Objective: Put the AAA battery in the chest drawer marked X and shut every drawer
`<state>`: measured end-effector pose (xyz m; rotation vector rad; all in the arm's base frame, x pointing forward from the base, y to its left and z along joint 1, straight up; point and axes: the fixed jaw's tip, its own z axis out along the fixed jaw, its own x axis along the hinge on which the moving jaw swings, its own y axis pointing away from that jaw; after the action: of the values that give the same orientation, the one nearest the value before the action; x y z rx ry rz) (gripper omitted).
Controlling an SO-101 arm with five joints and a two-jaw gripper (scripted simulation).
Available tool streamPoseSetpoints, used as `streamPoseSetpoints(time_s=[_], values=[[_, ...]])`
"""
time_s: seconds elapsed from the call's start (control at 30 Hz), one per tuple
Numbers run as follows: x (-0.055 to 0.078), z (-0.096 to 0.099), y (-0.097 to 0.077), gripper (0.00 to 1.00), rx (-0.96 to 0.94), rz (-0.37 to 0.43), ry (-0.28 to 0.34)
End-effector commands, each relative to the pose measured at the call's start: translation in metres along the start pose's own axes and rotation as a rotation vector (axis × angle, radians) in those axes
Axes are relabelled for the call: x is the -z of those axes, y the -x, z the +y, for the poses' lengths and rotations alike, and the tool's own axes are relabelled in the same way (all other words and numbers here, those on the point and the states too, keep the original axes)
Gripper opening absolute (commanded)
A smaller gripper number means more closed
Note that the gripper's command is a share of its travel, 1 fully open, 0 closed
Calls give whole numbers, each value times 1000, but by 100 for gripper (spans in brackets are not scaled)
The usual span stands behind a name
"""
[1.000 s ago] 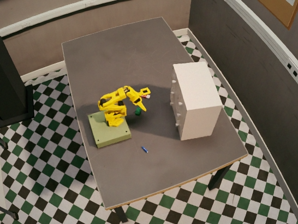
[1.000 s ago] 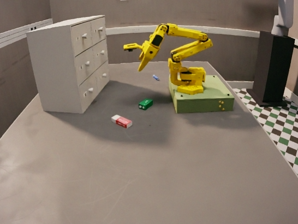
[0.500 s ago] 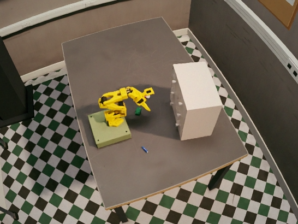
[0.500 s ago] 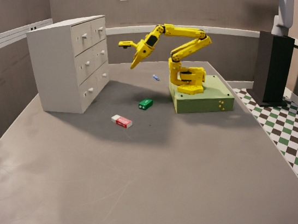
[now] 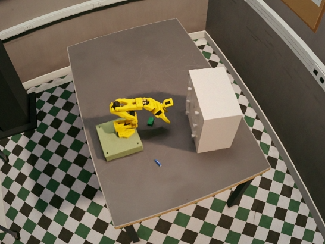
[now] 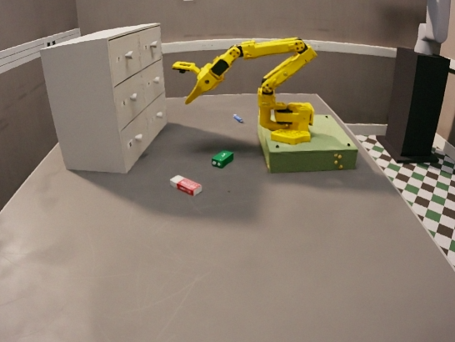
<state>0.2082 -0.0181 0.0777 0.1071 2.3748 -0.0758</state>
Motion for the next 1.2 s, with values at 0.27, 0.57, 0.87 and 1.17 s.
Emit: streamPoseSetpoints(time_s=[0.27, 0.57, 0.87, 1.17], values=[[-21, -21, 8, 40, -80, -85, -66], [-33, -41, 15, 37, -136, -180, -129], [-39, -58, 17, 35, -176, -253, -182], [-42, -80, 17, 32, -223, -347, -253]])
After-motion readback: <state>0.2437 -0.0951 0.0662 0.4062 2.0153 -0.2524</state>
